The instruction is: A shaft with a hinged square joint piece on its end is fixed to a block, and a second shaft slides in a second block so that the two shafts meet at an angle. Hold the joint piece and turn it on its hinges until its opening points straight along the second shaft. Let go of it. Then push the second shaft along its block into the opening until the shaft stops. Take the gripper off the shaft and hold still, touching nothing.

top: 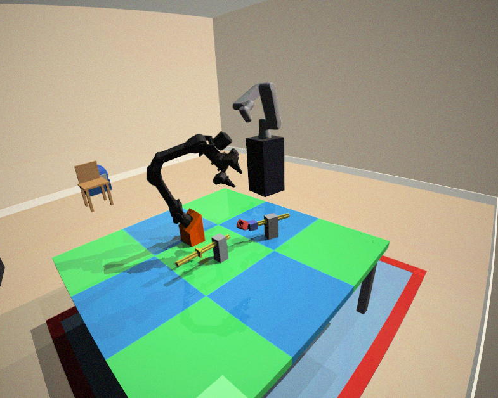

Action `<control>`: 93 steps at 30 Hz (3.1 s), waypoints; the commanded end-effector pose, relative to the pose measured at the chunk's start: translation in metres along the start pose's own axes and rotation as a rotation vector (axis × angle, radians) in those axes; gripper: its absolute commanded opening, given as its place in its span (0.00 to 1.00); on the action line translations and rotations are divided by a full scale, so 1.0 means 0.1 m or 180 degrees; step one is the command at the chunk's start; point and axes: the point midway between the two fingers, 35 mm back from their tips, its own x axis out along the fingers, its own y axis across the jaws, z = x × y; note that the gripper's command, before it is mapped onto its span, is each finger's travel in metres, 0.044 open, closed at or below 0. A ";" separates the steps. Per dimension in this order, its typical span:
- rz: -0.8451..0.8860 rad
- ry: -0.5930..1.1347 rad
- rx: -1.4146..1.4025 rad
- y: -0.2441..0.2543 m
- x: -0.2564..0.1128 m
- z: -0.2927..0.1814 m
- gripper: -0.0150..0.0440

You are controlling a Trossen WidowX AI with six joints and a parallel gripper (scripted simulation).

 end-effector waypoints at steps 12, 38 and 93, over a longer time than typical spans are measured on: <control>-0.1051 0.0923 0.0627 -0.73 0.65 -0.30 1.00; -0.1409 0.1705 -0.0507 -1.09 0.92 -0.52 1.00; -0.0404 0.2825 -0.4694 -1.19 1.27 -0.66 1.00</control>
